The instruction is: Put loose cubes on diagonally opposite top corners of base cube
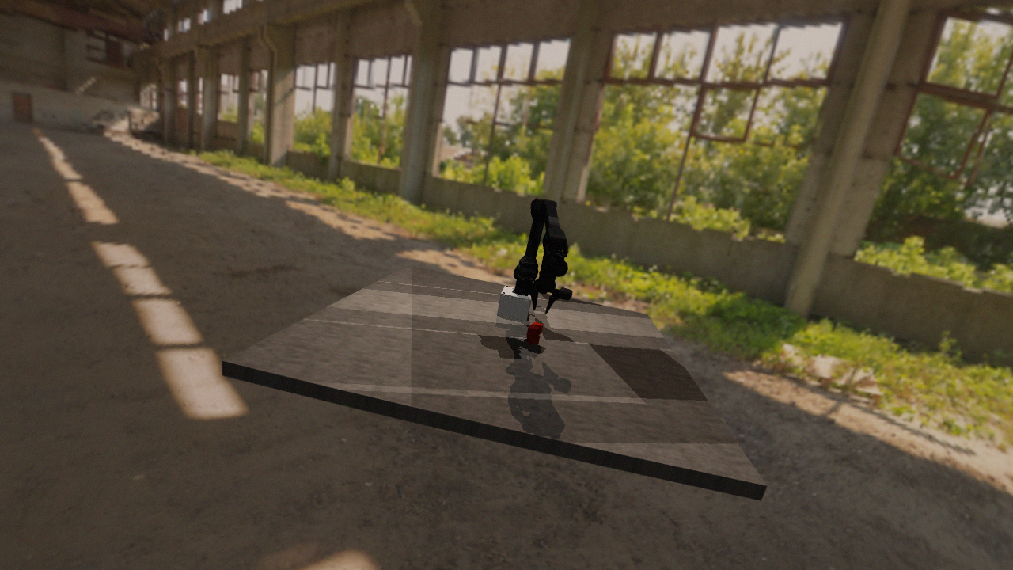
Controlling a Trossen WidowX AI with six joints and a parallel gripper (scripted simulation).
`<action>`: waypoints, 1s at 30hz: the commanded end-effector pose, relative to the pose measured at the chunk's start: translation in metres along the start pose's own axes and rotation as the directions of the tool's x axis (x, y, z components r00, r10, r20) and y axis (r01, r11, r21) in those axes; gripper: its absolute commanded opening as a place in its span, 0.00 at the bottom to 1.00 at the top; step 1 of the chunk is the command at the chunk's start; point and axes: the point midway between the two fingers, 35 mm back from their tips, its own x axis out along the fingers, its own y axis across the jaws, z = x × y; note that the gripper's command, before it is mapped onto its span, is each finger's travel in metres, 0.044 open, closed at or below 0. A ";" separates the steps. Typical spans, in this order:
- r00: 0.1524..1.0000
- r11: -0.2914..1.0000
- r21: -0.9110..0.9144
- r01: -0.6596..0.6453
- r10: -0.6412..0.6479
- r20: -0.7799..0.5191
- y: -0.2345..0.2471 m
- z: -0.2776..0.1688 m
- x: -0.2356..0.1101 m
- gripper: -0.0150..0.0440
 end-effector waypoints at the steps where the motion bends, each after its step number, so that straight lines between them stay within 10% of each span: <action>1: 1.000 1.000 -0.002 -0.003 0.003 0.004 0.000 0.000 -0.003 0.60; 9: 1.000 1.000 0.000 0.000 0.000 0.001 0.000 0.000 -0.012 0.93; 30: 1.000 1.000 0.001 -0.009 0.009 -0.009 0.100 -0.057 -0.014 0.93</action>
